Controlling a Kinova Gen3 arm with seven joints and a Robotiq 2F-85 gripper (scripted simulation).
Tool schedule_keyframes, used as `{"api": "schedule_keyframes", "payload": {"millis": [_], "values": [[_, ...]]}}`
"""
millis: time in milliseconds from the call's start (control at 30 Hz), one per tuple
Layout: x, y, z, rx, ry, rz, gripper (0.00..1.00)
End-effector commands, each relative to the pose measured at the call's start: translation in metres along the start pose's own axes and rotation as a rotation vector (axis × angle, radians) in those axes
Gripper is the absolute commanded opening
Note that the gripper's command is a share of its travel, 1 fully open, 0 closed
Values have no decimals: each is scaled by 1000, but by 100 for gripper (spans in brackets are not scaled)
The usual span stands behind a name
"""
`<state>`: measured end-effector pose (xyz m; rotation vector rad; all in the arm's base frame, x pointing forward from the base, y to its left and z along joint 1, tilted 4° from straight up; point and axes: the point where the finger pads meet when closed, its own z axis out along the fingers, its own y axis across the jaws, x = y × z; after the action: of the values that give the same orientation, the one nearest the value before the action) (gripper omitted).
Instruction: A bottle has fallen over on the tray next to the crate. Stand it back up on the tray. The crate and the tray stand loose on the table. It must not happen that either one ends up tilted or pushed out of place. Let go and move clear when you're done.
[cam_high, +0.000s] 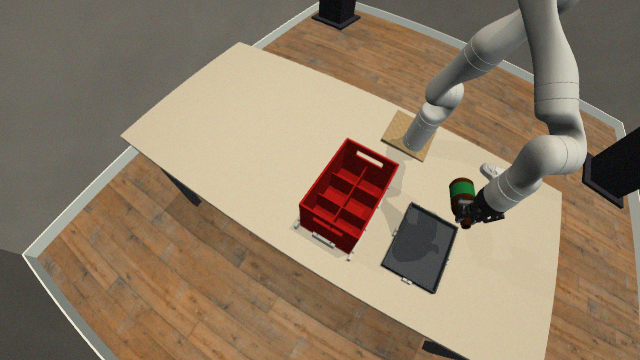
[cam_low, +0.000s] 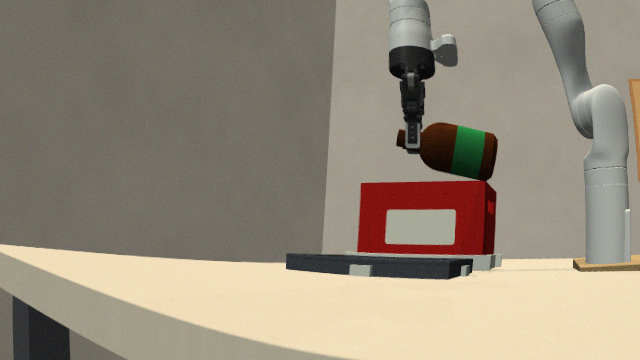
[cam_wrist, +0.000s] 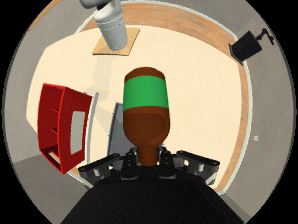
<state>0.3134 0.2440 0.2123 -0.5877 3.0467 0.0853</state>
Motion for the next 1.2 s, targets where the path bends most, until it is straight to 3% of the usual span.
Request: {"api": "schedule_keyframes", "payload": {"millis": [0,300,1167], "values": [[0,0,-1,0,-2,0,0],[0,0,-1,-1,-2,15,0],[0,0,-1,-1,-2,262,0]]}}
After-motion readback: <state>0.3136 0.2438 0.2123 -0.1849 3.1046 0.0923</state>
